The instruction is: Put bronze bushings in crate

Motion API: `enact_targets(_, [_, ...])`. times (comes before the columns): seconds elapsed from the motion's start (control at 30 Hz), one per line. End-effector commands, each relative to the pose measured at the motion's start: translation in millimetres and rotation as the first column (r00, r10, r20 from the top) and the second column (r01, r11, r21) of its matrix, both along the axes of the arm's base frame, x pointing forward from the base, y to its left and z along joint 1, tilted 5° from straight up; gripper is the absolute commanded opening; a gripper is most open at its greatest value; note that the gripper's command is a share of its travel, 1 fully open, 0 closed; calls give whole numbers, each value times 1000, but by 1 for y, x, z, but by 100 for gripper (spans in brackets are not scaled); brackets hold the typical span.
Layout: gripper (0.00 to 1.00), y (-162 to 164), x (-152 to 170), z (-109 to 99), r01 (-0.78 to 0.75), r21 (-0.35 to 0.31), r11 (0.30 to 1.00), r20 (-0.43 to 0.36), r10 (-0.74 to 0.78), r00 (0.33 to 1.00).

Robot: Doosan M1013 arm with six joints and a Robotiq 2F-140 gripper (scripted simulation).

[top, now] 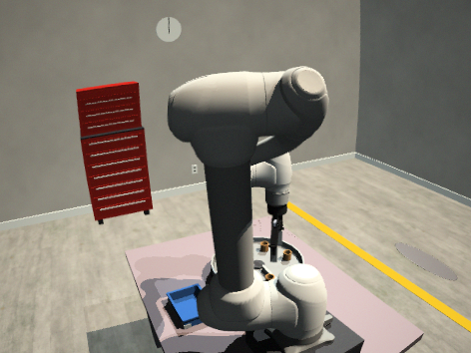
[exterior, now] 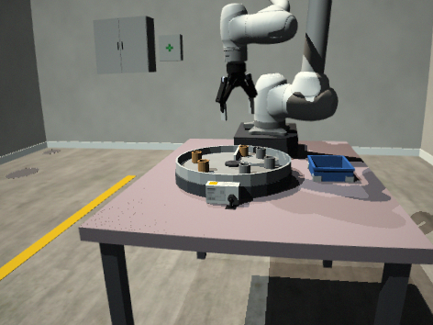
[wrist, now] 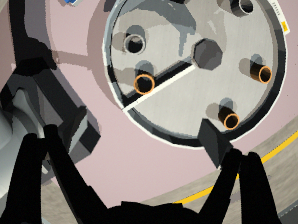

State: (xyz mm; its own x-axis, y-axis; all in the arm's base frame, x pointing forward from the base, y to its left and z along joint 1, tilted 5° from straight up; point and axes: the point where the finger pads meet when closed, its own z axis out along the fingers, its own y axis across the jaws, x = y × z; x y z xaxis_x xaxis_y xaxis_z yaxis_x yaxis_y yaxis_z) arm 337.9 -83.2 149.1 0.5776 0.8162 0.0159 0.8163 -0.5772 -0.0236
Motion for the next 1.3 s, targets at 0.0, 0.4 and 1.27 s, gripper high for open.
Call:
enact_targets(0.0, [100, 29, 8, 1, 56, -13, 998, 69, -54, 996])
enact_targets(0.4, [100, 39, 10, 2, 74, -9, 997, 94, -73, 993])
enact_targets(1.27, [7, 39, 10, 2, 74, -9, 997, 94, -73, 993])
